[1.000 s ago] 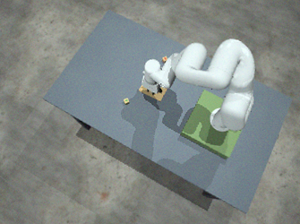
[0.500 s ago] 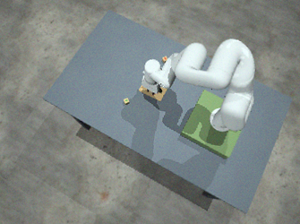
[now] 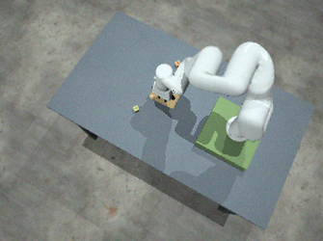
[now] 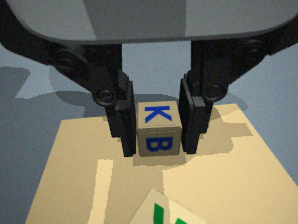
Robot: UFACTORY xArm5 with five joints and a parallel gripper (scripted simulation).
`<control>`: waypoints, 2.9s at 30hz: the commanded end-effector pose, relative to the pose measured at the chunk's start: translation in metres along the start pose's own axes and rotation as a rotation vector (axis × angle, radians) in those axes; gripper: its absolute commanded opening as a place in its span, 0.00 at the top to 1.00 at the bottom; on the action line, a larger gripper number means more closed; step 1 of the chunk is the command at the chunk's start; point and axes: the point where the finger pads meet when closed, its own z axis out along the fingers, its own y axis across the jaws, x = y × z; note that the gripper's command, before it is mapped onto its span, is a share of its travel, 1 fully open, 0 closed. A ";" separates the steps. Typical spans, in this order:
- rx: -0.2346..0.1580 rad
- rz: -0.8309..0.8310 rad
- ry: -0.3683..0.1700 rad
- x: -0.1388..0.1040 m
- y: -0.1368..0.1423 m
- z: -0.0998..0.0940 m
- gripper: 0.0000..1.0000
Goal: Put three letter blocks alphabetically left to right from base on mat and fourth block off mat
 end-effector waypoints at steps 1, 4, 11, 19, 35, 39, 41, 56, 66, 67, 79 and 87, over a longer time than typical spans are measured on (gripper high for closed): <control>0.003 0.000 0.000 0.000 -0.001 -0.001 0.66; 0.003 0.000 0.000 0.000 -0.001 -0.001 0.62; 0.003 0.000 0.000 0.000 -0.001 -0.001 0.58; 0.003 0.000 0.000 0.000 -0.001 -0.003 0.58; 0.003 0.000 0.000 0.000 -0.001 -0.062 0.58; 0.003 0.000 0.000 0.000 -0.001 -0.079 0.58; 0.003 0.000 0.000 0.000 -0.001 -0.085 0.58; 0.003 0.000 0.000 0.000 -0.001 -0.090 0.00; 0.003 0.000 0.000 0.000 -0.001 -0.090 0.00; 0.003 0.000 0.000 0.000 -0.001 -0.090 0.00; 0.003 0.000 0.000 0.002 0.000 -0.083 0.00; 0.003 0.000 0.000 0.002 0.001 -0.083 0.37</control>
